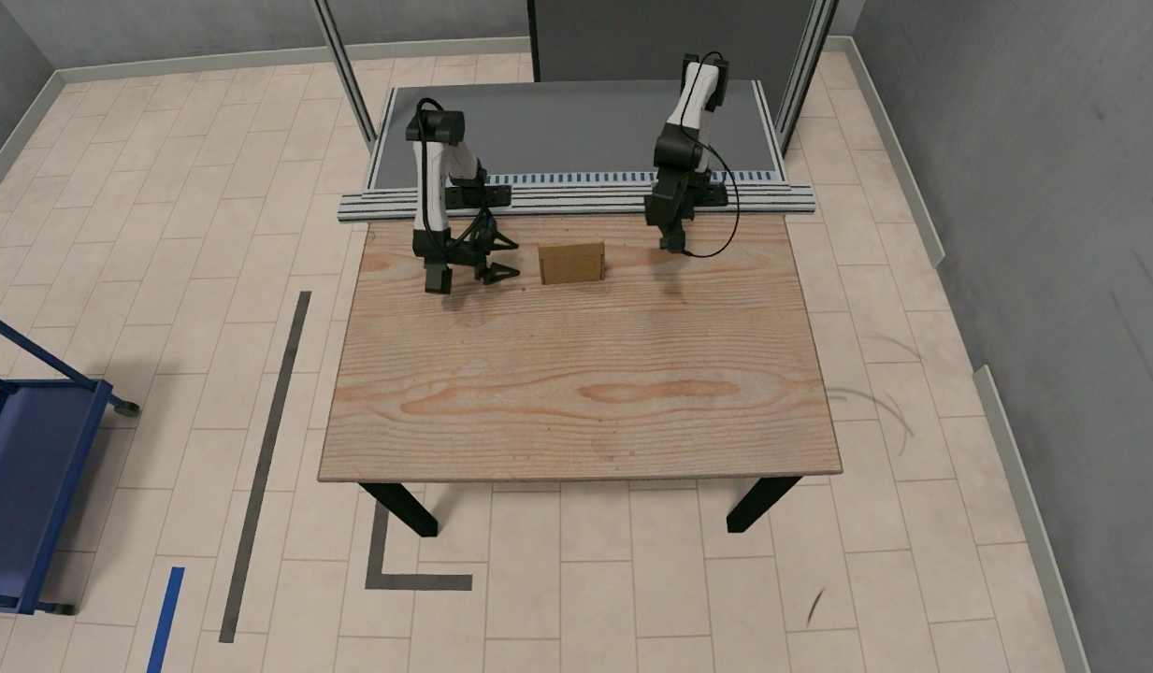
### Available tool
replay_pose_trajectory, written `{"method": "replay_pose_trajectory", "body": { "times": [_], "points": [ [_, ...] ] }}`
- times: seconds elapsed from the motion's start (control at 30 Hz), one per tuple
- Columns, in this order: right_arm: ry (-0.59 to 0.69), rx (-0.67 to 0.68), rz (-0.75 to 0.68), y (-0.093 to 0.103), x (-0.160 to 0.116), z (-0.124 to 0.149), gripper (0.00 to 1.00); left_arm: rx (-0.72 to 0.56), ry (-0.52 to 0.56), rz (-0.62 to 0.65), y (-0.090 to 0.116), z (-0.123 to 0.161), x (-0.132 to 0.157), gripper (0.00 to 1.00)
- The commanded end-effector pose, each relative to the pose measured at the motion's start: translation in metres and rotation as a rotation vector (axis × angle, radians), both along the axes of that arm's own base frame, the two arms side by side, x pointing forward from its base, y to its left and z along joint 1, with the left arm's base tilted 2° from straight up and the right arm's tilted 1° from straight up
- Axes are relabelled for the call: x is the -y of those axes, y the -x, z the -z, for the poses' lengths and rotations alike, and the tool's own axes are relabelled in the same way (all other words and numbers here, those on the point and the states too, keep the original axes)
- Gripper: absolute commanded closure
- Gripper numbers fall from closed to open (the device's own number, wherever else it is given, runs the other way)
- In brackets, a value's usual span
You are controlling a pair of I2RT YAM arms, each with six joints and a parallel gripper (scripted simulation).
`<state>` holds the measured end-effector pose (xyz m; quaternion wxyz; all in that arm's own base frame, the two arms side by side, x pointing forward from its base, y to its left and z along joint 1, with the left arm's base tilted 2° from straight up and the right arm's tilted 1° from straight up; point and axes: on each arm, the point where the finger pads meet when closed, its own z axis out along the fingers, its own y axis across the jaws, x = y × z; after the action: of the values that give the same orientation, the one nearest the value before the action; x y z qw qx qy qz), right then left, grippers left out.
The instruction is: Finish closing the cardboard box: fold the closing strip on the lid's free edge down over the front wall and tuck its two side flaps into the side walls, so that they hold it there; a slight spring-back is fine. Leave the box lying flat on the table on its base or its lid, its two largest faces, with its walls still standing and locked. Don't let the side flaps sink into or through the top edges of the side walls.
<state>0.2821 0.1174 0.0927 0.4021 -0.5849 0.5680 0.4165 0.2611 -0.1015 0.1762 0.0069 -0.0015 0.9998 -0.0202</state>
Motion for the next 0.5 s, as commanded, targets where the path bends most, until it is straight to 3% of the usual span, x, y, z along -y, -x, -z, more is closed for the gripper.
{"method": "replay_pose_trajectory", "body": {
  "times": [0.0,0.47],
  "points": [
    [-0.008,0.04,0.01,-0.001,-0.004,-0.006,0.2,0.01,0.003,-0.003,0.0,-0.004,-0.002,0.99],
    [-0.009,0.037,0.008,-0.001,-0.016,-0.001,0.2,0.01,0.003,-0.003,0.0,-0.004,-0.002,0.99]
  ]
}}
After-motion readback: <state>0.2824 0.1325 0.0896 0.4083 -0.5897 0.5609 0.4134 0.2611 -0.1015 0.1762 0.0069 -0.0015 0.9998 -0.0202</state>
